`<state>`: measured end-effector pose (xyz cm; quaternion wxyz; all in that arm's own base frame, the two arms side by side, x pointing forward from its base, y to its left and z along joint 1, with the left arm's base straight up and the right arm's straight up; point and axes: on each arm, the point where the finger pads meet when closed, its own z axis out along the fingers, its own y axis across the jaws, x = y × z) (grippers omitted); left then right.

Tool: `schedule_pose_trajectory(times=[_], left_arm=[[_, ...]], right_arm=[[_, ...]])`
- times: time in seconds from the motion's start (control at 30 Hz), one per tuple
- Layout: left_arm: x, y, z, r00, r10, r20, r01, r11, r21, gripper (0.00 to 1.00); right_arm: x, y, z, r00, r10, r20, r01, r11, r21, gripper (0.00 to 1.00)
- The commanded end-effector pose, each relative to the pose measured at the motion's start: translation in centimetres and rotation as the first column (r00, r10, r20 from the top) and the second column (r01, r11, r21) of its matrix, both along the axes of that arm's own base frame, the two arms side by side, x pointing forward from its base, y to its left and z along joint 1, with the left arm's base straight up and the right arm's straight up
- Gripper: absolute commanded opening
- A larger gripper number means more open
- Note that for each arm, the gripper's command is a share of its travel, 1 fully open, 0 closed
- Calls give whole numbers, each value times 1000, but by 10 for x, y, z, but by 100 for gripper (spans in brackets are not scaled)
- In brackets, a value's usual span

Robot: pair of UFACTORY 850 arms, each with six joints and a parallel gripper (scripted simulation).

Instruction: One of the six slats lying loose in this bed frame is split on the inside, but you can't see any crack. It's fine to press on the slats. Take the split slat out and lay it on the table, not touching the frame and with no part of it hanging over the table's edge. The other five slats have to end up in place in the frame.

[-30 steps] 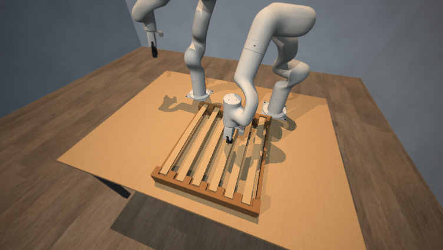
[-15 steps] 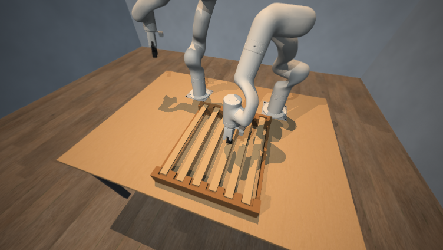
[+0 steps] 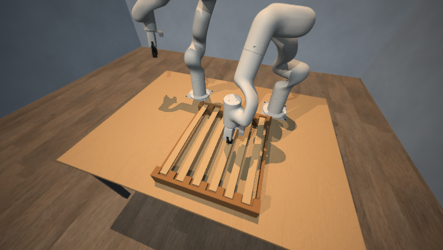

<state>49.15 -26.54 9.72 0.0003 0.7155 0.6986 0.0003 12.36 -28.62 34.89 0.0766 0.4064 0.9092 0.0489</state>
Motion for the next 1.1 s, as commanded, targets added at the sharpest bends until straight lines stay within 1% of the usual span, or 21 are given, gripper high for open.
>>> schedule_pose_trajectory(times=[0.0,1.07], left_arm=[[0,-1,0,1000,0,0,0,1000,-1,0],[0,-1,-3,1000,0,0,0,1000,0,0]], right_arm=[[0,-1,1,1000,0,1,0,1000,-2,100],[0,-1,1,1000,0,1,0,1000,-2,100]])
